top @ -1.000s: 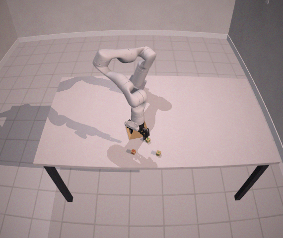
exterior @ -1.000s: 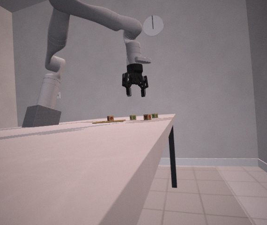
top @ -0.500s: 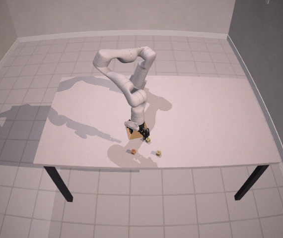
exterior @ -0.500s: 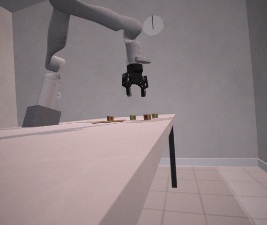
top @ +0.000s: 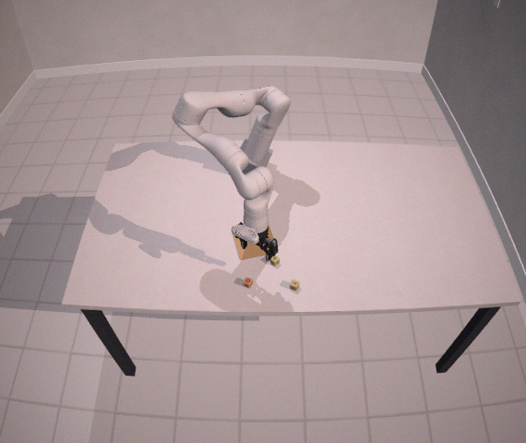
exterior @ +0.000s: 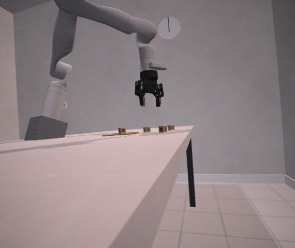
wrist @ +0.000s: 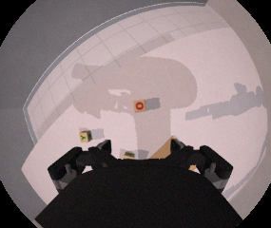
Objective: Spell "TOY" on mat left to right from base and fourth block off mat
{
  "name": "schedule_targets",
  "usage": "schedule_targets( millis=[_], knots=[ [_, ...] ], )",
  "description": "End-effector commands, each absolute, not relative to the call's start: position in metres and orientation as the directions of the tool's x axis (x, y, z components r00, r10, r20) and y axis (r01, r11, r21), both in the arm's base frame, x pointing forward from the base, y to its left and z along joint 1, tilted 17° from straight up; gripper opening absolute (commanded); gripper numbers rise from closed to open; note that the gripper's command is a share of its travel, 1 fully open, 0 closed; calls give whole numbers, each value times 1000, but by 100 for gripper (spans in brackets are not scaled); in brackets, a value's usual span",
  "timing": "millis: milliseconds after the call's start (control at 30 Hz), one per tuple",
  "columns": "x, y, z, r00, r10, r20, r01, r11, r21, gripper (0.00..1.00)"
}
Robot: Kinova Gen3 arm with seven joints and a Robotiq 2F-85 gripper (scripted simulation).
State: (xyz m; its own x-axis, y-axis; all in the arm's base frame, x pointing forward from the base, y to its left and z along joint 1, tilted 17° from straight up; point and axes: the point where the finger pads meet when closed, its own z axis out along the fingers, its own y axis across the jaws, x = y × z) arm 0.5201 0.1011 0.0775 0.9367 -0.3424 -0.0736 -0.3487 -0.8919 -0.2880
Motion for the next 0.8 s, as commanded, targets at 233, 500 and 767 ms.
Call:
schedule_targets(
  millis=[233, 500, 767],
  knots=[
    [518, 100, 79, 935, -346, -73, -352, -890, -289, 100],
    [477, 94, 93, 918, -388, -85, -395, -869, -297, 100],
    [387, 75, 103, 876, -469, -114, -481, -831, -278, 100]
  ],
)
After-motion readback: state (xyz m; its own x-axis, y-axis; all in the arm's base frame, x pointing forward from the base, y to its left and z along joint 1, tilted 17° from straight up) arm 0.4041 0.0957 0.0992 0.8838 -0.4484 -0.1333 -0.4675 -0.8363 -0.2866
